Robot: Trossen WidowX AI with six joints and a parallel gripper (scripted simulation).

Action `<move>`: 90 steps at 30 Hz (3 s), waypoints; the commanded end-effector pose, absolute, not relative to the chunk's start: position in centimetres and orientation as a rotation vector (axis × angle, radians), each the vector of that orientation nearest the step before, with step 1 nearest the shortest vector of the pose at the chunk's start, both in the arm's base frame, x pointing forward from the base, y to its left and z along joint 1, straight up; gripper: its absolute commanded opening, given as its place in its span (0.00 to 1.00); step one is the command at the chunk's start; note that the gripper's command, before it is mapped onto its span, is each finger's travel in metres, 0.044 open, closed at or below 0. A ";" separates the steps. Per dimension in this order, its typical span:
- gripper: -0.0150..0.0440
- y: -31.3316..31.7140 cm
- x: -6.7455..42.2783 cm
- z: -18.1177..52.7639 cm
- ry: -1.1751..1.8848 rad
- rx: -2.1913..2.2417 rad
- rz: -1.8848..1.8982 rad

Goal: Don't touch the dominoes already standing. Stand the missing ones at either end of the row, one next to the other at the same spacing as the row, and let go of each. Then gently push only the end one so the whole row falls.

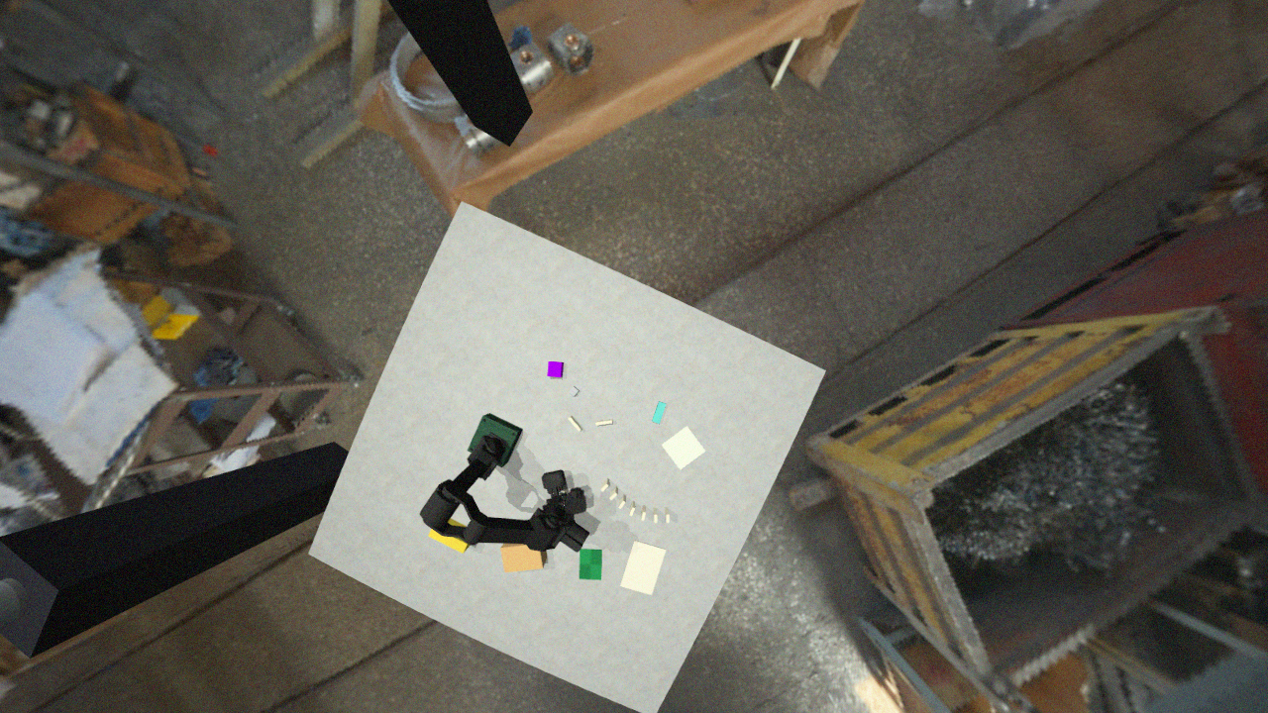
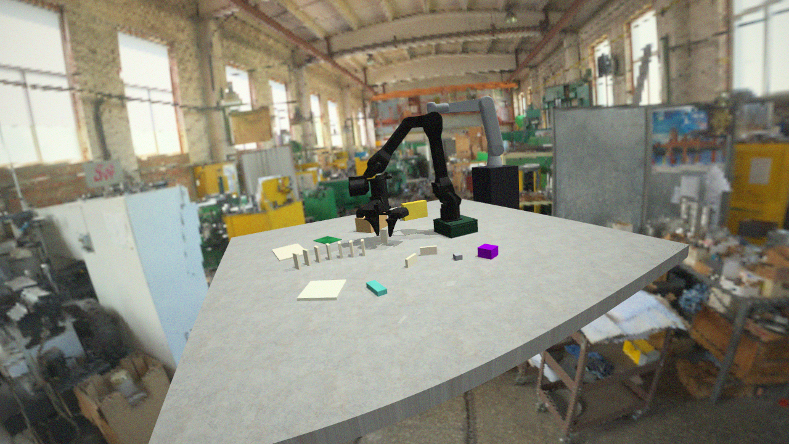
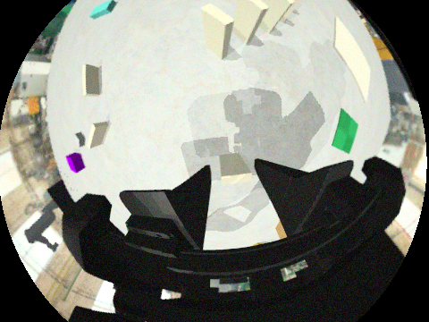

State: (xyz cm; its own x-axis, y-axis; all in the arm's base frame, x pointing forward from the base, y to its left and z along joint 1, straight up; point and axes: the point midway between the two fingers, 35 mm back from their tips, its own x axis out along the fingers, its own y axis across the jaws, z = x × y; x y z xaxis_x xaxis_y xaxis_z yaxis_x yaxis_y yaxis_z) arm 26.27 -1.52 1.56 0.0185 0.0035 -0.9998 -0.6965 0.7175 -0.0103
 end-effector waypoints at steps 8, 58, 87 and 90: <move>0.44 -1.5 26.3 1.5 1.465 -0.603 0.602; 0.44 8.3 32.2 13.6 1.541 0.199 -0.171; 0.44 8.3 32.0 2.4 1.542 0.199 -0.171; 0.44 8.3 32.0 2.4 1.542 0.199 -0.171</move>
